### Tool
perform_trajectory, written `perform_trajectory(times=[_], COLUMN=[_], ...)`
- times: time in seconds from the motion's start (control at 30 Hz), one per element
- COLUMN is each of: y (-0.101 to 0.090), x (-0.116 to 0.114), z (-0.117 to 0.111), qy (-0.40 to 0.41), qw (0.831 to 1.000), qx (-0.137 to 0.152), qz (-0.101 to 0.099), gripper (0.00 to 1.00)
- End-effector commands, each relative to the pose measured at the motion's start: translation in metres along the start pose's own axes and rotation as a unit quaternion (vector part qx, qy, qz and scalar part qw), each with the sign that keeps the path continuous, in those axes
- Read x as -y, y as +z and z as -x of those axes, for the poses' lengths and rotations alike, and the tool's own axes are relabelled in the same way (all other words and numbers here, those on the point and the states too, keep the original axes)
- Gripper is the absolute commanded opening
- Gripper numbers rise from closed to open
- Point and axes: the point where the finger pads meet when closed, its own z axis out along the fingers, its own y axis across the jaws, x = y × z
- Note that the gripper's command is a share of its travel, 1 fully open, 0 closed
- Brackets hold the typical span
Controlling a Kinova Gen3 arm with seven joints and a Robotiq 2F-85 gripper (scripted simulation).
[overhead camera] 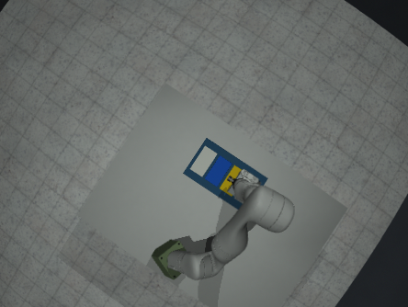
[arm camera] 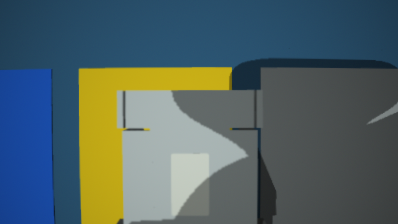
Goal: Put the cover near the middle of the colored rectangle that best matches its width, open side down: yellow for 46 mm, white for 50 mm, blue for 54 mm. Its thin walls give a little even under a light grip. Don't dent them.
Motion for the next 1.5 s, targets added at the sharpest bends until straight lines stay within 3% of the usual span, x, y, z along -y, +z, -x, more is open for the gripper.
perform_trajectory(times=[0.0, 0.53, 1.47], y=[0.001, 0.004, 0.004], x=[0.006, 0.019, 0.019], z=[0.000, 0.000, 0.000], qy=[0.000, 0.000, 0.000], qw=[1.000, 1.000, 1.000], qx=[-0.001, -0.001, -0.001], qz=[0.000, 0.000, 0.000], gripper=[0.00, 0.00, 0.00])
